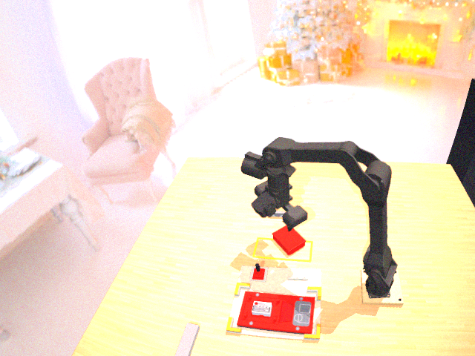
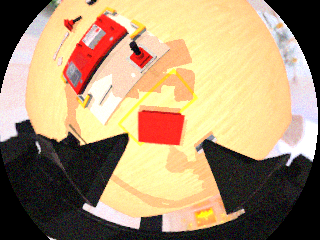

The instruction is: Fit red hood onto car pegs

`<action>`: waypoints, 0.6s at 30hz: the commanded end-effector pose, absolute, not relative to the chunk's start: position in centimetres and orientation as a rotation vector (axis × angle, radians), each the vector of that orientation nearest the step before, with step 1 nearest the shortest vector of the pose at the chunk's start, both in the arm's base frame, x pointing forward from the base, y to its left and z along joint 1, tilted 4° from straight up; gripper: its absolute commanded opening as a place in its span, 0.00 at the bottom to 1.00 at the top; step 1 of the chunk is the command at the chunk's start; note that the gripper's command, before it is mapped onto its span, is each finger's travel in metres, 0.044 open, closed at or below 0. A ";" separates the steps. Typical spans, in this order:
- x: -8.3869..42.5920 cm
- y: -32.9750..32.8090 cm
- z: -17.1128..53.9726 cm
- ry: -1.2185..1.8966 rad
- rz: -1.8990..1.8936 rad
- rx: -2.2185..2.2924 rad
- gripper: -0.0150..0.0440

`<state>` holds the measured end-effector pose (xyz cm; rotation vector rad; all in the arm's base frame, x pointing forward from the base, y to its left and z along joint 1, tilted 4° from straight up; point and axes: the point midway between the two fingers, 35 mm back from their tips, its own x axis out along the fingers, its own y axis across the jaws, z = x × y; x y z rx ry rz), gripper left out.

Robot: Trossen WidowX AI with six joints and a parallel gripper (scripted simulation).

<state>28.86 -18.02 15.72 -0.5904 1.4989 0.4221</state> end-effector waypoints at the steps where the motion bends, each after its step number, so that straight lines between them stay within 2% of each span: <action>1: 27.7 -18.6 14.4 1.522 -0.162 0.016 1.00; 10: 26.7 -18.8 13.2 1.389 -0.724 0.611 1.00; 18: 26.6 -18.9 13.1 1.372 -0.766 0.656 1.00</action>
